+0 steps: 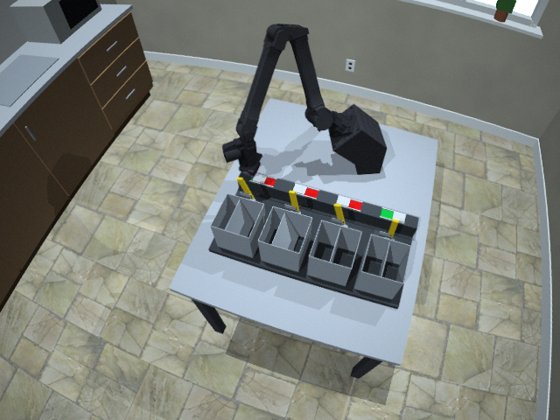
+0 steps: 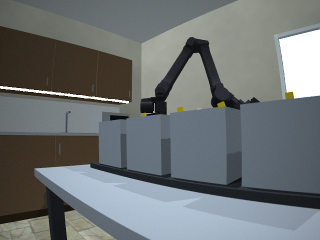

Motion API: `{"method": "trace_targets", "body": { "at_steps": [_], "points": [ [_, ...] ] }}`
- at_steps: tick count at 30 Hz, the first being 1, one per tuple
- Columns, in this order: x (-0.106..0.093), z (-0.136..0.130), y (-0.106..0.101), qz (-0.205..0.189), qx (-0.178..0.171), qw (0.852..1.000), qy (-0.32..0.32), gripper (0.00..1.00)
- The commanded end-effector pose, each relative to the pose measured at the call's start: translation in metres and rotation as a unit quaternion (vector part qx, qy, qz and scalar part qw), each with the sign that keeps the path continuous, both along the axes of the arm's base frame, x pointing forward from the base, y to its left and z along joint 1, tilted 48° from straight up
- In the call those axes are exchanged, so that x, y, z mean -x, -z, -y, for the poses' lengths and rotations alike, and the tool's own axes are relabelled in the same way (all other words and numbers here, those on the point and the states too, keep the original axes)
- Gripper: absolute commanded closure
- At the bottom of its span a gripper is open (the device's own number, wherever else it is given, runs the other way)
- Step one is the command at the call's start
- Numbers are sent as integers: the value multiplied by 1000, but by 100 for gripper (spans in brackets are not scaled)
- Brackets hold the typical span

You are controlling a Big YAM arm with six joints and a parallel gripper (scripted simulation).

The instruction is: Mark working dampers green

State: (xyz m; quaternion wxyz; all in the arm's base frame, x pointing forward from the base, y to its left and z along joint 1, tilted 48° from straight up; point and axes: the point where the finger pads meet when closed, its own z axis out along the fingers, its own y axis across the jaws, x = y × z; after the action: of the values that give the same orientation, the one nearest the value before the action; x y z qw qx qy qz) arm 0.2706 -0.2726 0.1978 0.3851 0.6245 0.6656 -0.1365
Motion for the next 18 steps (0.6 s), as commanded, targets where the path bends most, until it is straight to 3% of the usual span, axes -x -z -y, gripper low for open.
{"method": "trace_targets", "body": {
  "at_steps": [1, 18],
  "points": [
    [-4, -8, 4, 7, -3, 1000, -5, 100],
    [-5, -15, 11, 6, -3, 1000, -5, 100]
  ]
}}
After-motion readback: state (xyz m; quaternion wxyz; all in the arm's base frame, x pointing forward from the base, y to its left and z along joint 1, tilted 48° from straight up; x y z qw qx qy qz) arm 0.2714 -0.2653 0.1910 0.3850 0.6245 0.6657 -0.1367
